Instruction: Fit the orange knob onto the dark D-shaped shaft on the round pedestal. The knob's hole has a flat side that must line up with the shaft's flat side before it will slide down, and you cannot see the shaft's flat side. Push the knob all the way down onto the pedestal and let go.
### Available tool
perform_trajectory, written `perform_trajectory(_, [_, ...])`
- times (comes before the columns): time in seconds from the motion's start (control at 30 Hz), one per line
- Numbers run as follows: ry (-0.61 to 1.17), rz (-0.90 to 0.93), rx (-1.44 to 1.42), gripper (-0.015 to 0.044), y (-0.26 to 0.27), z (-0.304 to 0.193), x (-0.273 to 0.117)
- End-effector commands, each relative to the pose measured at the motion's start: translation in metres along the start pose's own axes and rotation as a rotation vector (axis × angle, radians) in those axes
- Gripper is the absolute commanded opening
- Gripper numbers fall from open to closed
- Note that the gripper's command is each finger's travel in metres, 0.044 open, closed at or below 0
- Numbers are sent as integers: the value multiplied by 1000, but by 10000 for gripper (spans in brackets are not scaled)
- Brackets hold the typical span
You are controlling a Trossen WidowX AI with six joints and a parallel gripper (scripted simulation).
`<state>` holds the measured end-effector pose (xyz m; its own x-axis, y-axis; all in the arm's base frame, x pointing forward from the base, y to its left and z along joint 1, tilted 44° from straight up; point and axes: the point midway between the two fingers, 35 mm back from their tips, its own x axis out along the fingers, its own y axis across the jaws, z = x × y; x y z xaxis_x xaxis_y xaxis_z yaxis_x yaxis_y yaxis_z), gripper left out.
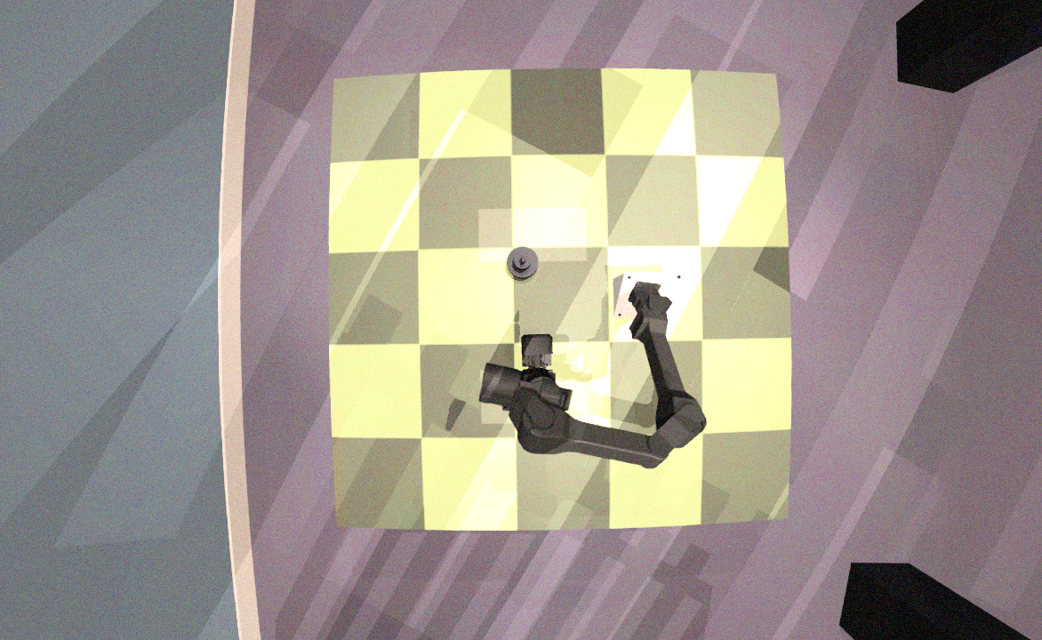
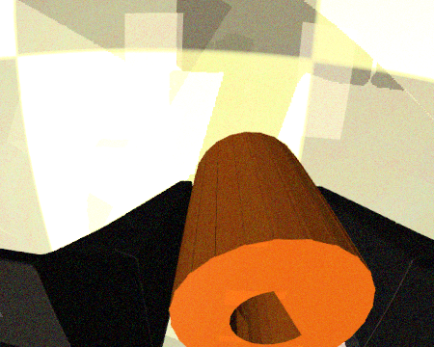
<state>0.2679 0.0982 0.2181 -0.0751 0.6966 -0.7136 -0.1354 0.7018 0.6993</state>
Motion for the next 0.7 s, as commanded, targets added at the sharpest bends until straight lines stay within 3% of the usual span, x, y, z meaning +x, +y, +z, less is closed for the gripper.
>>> perform_trajectory(0.0, [-9, -1, -4, 0, -6, 4, -2])
perform_trajectory(0.67, [-8, -21, -14, 0, -65, 29, 6])
